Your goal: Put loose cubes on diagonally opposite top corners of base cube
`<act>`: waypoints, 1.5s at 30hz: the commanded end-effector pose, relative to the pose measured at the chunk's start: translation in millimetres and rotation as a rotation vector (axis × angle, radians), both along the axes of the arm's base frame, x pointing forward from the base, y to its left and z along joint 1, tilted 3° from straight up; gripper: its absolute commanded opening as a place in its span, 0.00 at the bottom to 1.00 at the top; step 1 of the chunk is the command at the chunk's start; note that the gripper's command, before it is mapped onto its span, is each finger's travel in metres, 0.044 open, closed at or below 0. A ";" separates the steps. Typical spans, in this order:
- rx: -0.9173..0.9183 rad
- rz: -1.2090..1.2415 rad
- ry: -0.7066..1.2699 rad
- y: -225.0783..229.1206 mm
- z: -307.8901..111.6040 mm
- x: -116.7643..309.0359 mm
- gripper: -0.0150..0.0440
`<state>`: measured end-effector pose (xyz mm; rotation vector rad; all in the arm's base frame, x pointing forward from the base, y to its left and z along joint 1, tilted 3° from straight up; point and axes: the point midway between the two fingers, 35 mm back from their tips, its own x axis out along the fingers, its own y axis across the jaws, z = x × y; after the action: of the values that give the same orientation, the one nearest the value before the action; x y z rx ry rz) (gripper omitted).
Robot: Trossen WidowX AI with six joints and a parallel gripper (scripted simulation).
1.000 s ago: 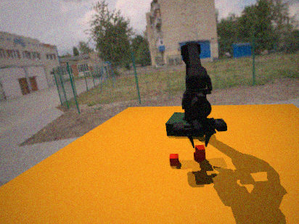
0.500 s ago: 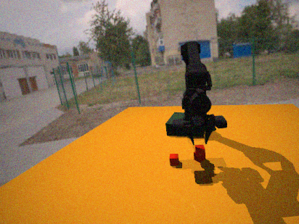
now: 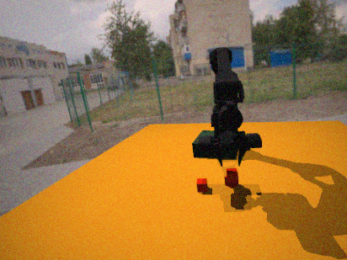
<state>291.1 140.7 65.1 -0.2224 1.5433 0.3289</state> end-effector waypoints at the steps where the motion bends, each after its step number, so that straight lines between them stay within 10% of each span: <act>1: 0.001 -0.213 0.010 -12.0 5.7 9.1 0.70; 21: 0.001 -1.520 0.087 -90.1 37.7 41.5 0.70; 45: 0.001 -1.531 0.088 -86.5 -31.8 42.3 0.70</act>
<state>333.0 54.1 42.3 0.9673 1.3965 -0.8682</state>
